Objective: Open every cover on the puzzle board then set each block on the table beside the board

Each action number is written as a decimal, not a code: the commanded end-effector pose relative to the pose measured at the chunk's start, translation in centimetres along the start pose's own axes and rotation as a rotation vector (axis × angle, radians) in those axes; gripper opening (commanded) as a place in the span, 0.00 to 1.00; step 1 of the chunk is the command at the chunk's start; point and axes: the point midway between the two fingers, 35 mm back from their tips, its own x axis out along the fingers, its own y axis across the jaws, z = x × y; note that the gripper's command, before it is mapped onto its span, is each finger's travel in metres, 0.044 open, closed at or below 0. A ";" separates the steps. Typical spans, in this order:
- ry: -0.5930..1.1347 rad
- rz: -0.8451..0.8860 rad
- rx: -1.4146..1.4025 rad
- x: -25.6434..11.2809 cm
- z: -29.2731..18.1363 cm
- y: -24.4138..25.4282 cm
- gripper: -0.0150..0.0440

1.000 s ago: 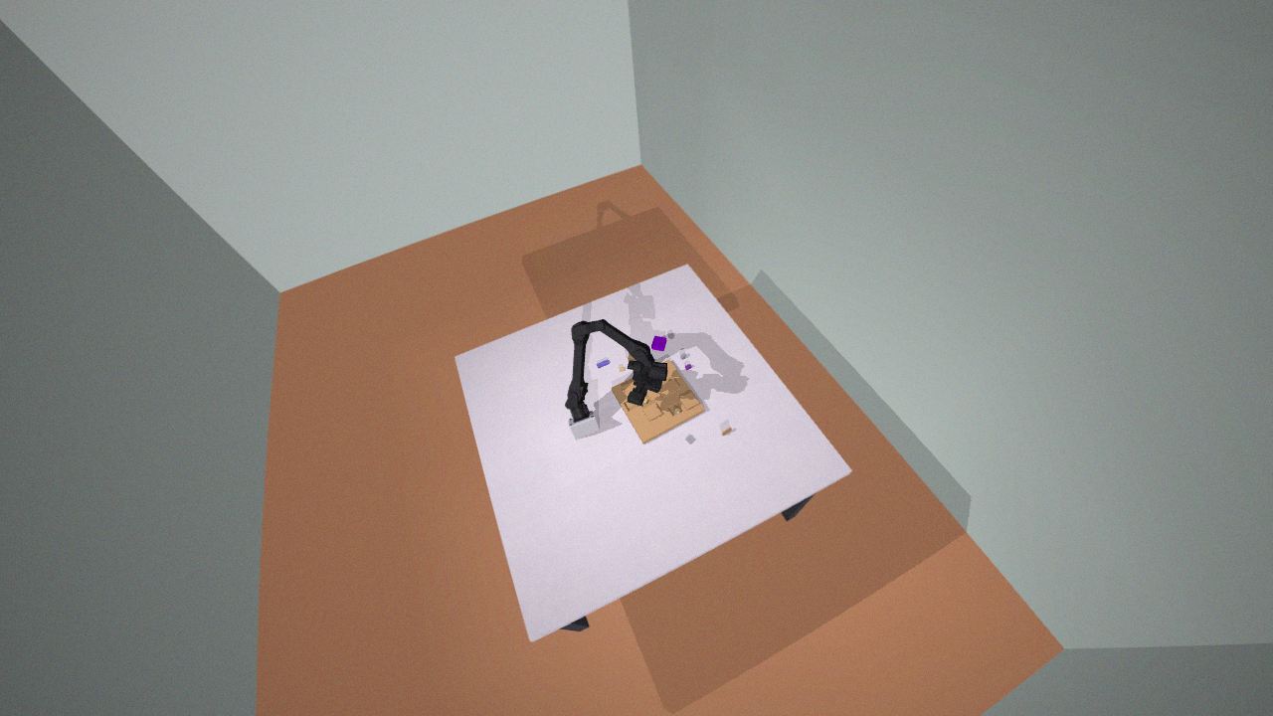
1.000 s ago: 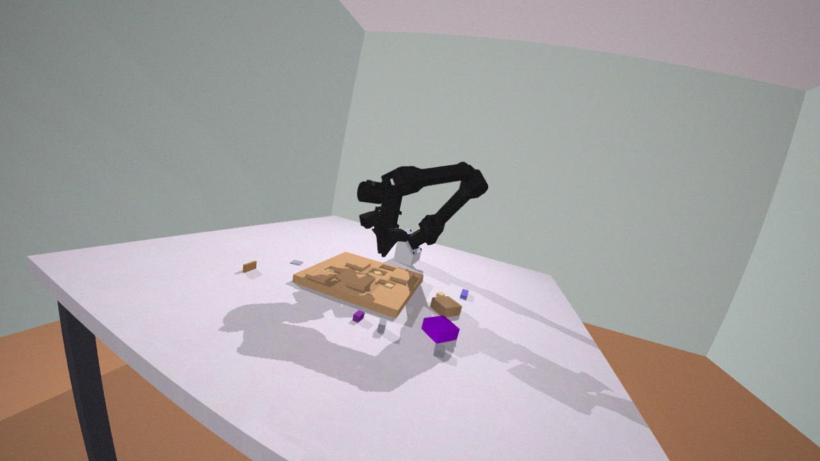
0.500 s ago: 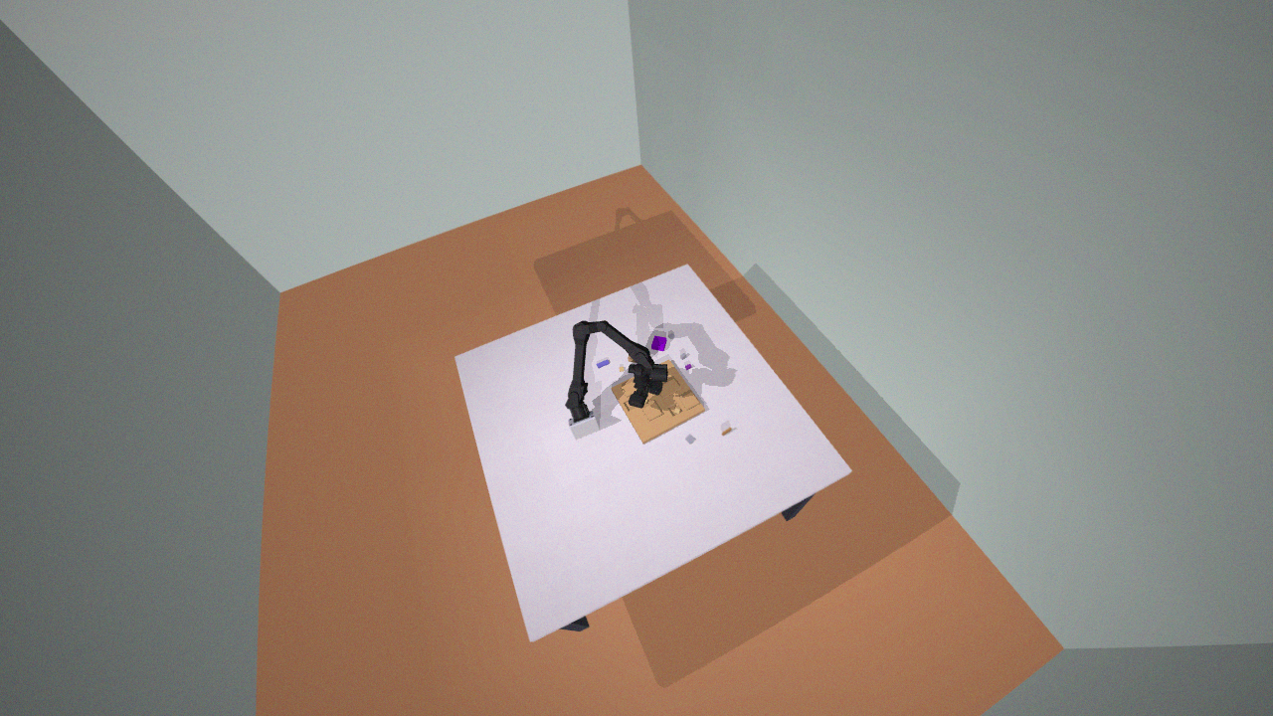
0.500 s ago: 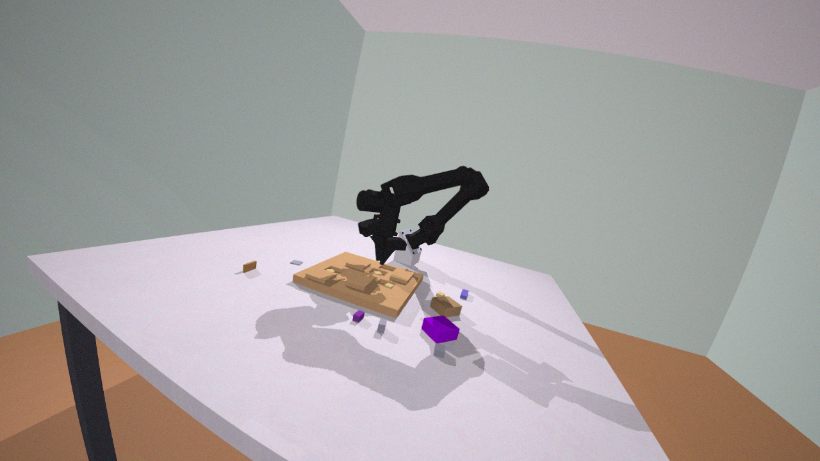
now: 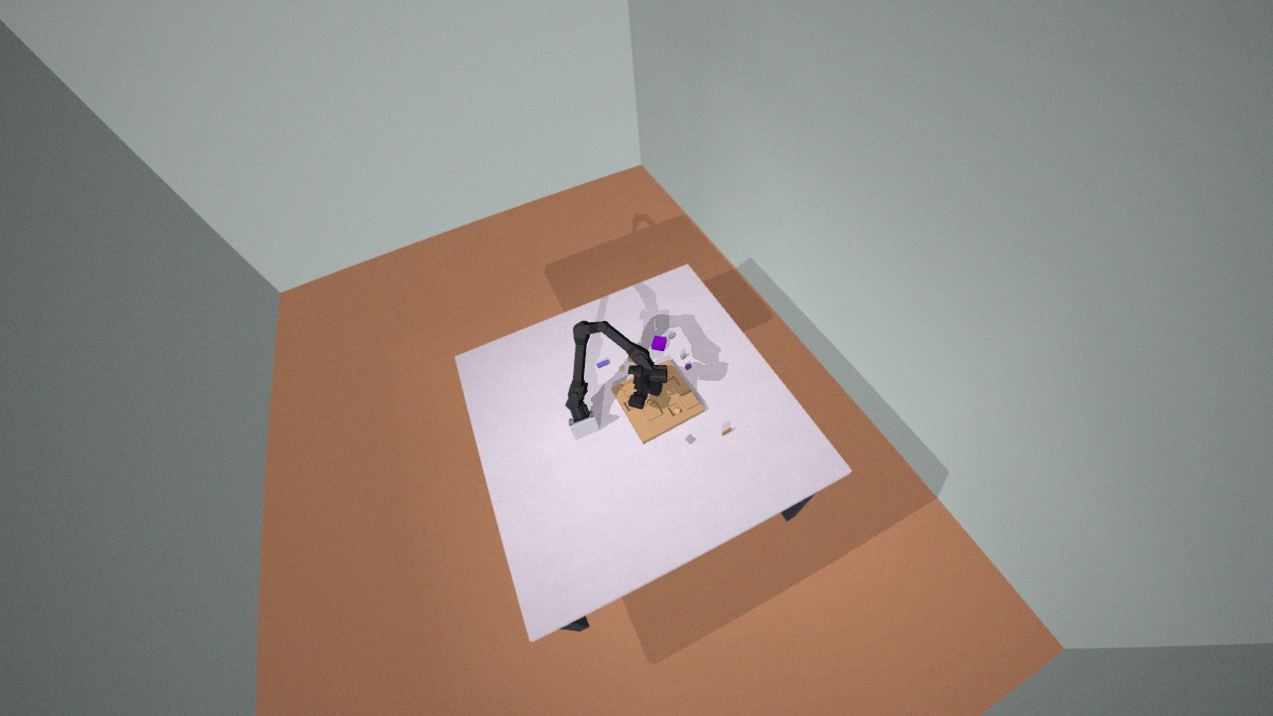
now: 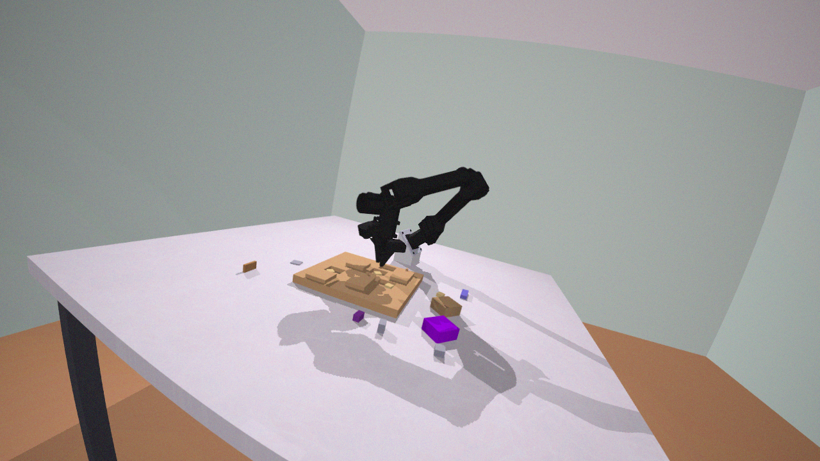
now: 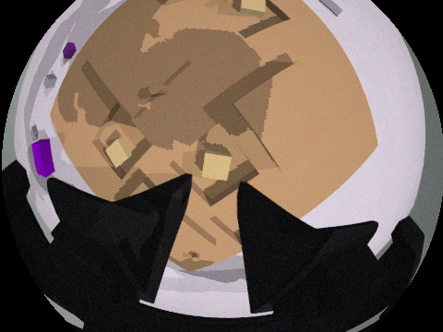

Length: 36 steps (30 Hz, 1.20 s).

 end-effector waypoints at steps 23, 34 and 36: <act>0.000 0.005 0.003 1.2 0.0 0.1 0.50; 0.001 0.006 0.003 2.2 0.0 0.1 0.50; 0.001 0.006 0.003 2.2 0.0 0.1 0.50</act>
